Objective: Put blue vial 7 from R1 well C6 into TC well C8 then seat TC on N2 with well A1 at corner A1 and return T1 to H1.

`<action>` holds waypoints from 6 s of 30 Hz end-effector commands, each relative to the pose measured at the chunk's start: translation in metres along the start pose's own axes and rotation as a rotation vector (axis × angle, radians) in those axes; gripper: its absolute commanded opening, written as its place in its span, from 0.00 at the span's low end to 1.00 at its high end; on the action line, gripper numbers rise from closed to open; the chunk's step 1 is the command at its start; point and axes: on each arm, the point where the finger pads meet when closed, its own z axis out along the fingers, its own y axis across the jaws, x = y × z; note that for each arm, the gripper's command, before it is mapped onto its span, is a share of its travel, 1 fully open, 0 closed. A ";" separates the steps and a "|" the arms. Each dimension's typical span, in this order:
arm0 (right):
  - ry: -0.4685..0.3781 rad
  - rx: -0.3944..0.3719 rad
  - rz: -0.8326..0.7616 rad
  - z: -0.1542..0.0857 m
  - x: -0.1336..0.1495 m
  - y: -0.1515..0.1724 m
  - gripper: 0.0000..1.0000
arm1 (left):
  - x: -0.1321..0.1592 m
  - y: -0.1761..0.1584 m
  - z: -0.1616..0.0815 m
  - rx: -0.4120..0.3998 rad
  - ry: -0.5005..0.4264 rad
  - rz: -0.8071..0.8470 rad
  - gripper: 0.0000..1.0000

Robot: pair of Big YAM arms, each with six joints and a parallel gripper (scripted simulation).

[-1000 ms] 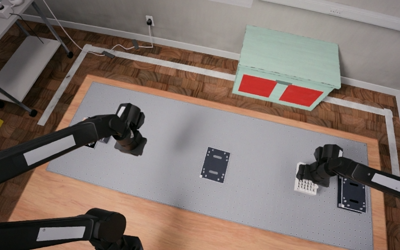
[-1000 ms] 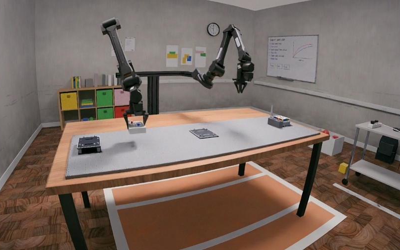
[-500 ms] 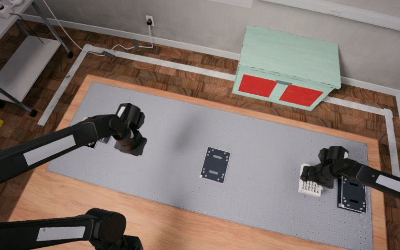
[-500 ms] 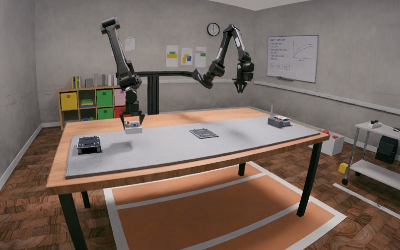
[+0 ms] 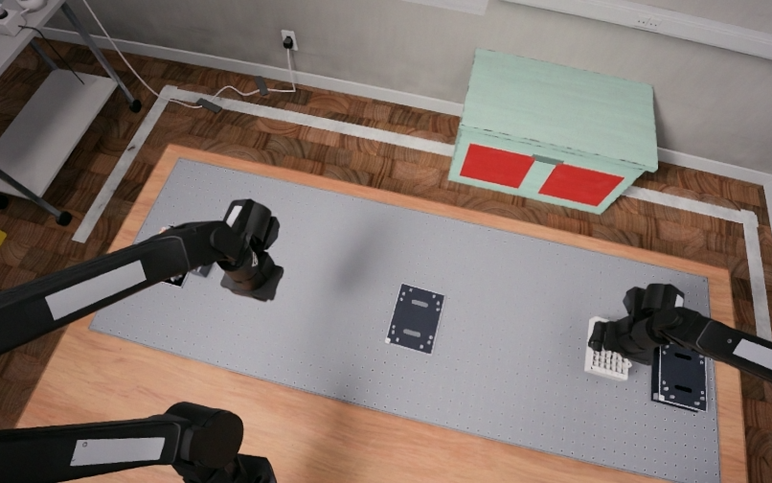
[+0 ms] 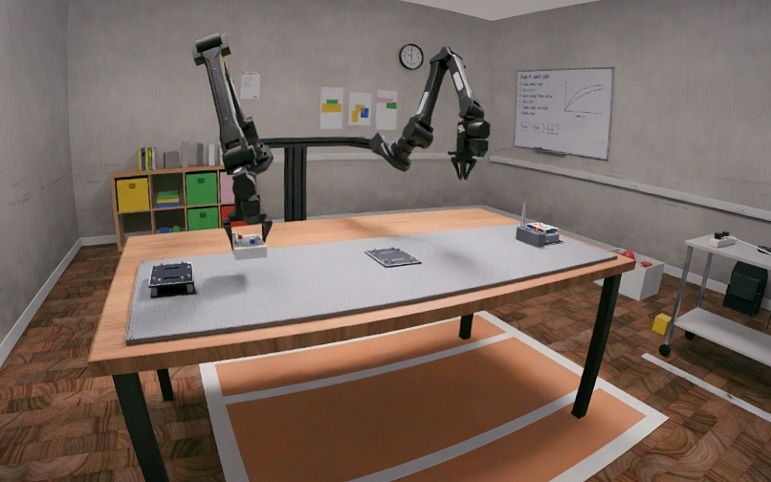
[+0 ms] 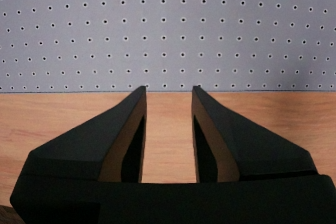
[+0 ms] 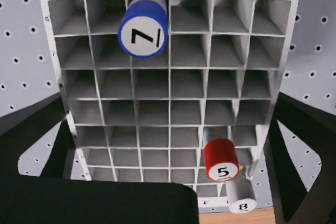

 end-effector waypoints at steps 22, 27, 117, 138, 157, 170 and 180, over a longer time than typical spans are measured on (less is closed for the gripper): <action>-0.045 0.015 -0.002 -0.017 -0.024 -0.052 0.00 | -0.009 0.004 -0.005 -0.005 -0.016 -0.018 0.24; -0.050 0.001 -0.021 -0.018 -0.028 -0.044 0.00 | -0.009 0.004 -0.005 -0.005 -0.016 -0.018 0.24; -0.015 0.010 -0.013 -0.004 -0.022 -0.187 0.00 | -0.009 0.004 -0.005 -0.005 -0.016 -0.018 0.24; -0.018 0.013 -0.014 -0.006 -0.023 -0.220 0.00 | -0.009 0.004 -0.005 -0.005 -0.016 -0.018 0.24; -0.022 0.013 -0.017 -0.008 -0.026 -0.246 0.00 | -0.009 0.004 -0.005 -0.005 -0.016 -0.018 0.24; -0.039 0.018 -0.024 -0.016 -0.023 -0.229 0.00 | -0.009 0.004 -0.005 -0.005 -0.016 -0.018 0.24; -0.045 0.023 -0.011 -0.017 -0.024 -0.230 0.00 | -0.009 0.004 -0.005 -0.005 -0.016 -0.018 0.24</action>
